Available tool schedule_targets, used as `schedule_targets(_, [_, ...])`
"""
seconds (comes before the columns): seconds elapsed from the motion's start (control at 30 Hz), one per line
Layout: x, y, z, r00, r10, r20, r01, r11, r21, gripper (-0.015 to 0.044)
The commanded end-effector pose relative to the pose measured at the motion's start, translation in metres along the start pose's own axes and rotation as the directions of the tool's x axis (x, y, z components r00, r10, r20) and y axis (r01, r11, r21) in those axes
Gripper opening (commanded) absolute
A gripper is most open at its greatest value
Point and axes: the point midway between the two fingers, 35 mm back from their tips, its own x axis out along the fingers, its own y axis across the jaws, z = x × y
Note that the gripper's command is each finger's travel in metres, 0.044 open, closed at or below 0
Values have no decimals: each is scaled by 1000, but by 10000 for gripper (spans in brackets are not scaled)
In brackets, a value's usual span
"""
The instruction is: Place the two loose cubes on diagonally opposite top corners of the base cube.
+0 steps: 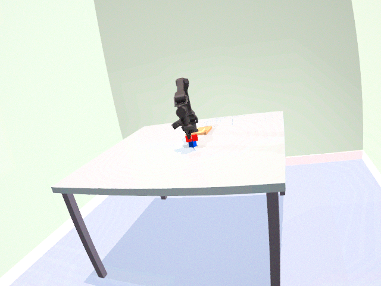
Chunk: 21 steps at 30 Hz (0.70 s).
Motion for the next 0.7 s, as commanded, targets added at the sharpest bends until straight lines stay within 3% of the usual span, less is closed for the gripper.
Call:
schedule_targets(0.0, [2, 0, 0, 1000, 1, 2, -1, 1000, 2, 105])
schedule_targets(0.47, [2, 0, 0, 1000, 1, 2, -1, 1000, 2, 105])
schedule_targets(0.6, [2, 0, 0, 1000, 1, 2, -1, 1000, 2, 205])
schedule_targets(0.67, [2, 0, 0, 1000, 1, 2, -1, 1000, 2, 205])
